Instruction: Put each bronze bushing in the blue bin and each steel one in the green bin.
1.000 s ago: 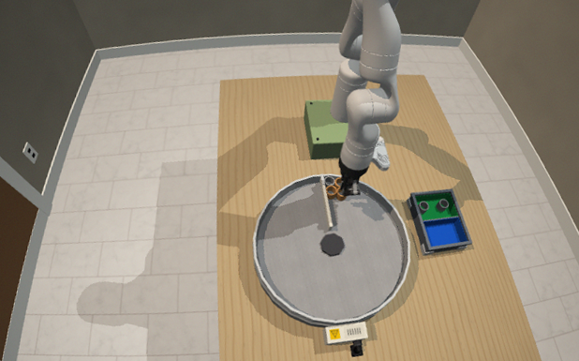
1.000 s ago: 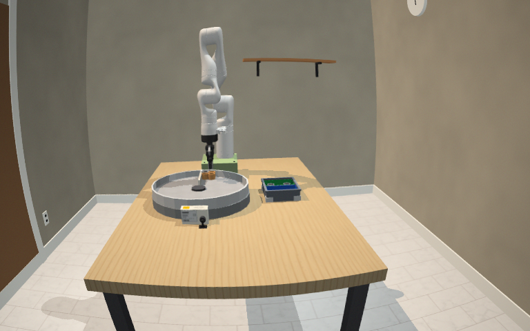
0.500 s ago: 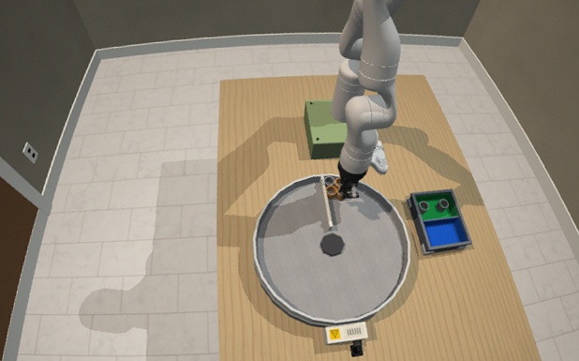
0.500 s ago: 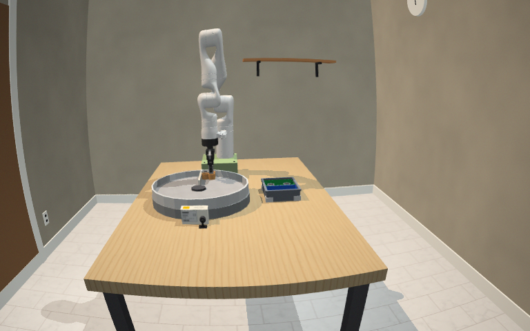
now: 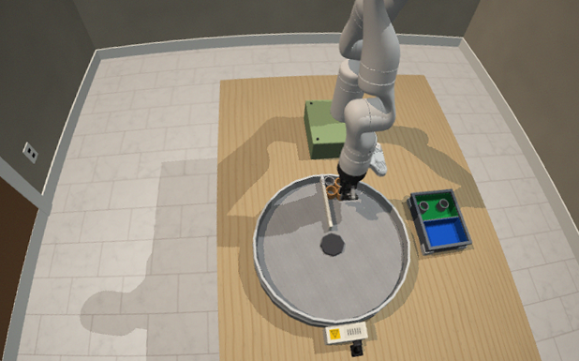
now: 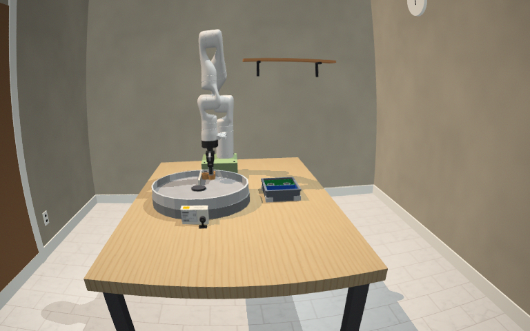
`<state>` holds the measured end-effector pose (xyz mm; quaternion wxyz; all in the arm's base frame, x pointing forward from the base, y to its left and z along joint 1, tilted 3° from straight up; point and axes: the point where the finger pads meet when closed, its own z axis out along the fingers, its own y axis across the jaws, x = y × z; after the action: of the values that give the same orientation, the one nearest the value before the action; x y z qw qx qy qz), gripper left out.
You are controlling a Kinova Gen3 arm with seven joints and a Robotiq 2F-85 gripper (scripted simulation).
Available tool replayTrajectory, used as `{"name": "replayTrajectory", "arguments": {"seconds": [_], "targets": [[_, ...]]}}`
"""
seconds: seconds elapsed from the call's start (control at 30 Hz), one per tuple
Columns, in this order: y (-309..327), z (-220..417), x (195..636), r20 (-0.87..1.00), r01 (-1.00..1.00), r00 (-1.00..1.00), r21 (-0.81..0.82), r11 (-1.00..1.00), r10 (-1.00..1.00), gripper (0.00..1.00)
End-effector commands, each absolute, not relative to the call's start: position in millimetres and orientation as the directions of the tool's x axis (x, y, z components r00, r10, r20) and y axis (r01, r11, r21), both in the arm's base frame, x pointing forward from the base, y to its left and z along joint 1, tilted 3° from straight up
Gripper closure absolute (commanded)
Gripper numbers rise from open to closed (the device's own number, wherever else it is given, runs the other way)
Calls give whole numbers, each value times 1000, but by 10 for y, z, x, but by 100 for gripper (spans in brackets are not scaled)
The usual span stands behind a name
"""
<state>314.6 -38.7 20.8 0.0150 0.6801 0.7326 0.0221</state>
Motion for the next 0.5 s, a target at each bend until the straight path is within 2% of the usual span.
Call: {"name": "replayTrajectory", "arguments": {"seconds": [0.0,0.47], "targets": [[-380,163,3134,9,996,-76,48,76,997,86],[-378,81,3137,9,996,-76,47,76,997,86]]}}
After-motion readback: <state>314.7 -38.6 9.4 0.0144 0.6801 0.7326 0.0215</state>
